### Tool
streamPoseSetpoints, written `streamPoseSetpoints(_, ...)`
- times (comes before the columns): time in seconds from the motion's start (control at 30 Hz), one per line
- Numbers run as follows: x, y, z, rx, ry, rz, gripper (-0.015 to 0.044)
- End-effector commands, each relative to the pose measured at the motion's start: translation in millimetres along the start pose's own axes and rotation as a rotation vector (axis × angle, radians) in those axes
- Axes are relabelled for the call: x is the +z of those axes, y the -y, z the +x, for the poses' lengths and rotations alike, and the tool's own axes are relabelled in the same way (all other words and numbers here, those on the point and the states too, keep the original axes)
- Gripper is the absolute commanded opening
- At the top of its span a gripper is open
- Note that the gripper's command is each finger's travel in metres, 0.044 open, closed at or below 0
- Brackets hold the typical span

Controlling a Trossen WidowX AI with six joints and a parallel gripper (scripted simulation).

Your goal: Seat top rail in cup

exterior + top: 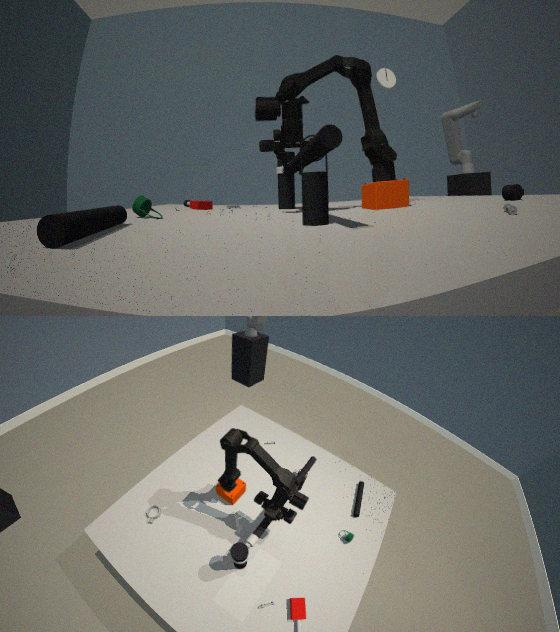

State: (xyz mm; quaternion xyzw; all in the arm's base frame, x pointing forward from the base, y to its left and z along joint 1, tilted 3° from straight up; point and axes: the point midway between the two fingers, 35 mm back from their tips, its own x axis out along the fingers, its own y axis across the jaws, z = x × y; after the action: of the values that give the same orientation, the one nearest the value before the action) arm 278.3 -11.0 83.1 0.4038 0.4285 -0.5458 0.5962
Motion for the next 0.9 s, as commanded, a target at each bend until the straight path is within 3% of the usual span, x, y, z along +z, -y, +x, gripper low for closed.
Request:
streamPoseSetpoints(0.0, 1.4, 0.0, -1.8, 0.000, 0.006, 0.000, 0.0000)
streamPoseSetpoints(0.87, 4.5, 0.2, -4.1, 0.000, 0.012, 0.001, 0.0000)
